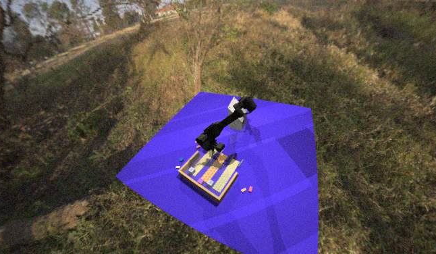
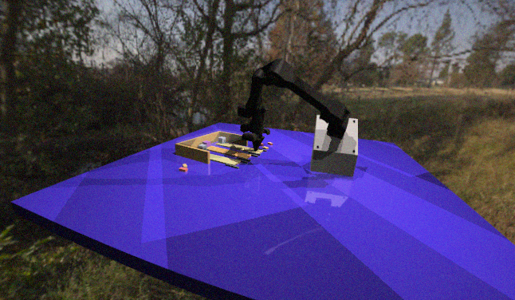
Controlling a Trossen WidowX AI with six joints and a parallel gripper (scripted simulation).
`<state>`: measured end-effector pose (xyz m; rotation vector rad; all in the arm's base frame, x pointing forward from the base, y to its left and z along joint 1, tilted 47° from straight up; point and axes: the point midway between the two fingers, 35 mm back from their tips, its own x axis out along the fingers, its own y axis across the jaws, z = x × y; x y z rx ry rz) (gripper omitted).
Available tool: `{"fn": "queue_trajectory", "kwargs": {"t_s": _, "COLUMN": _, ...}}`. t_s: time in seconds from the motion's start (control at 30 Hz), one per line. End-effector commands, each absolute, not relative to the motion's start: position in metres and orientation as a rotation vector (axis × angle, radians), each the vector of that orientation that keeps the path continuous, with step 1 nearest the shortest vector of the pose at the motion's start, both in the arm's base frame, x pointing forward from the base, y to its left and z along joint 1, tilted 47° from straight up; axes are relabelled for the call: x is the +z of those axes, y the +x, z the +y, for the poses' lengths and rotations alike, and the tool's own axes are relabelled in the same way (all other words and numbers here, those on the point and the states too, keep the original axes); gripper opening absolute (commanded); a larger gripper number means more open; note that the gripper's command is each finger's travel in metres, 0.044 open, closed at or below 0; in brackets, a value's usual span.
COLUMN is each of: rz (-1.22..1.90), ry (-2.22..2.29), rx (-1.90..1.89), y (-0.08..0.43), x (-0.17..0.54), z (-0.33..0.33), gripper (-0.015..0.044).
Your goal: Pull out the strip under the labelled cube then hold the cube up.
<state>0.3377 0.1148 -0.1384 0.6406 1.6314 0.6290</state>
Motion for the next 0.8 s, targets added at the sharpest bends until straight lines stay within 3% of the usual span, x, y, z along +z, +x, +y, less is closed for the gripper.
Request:
{"fn": "queue_trajectory", "kwargs": {"t_s": 0.0, "rz": 1.654, "ry": 0.641, "rx": 0.628, "y": 0.325, "x": -0.139, "z": 0.117, "gripper": 0.0000}}
{"fn": "queue_trajectory", "kwargs": {"t_s": 0.77, "rz": 1.656, "ry": 0.642, "rx": 0.627, "y": 0.291, "x": -0.135, "z": 0.115, "gripper": 0.0000}}
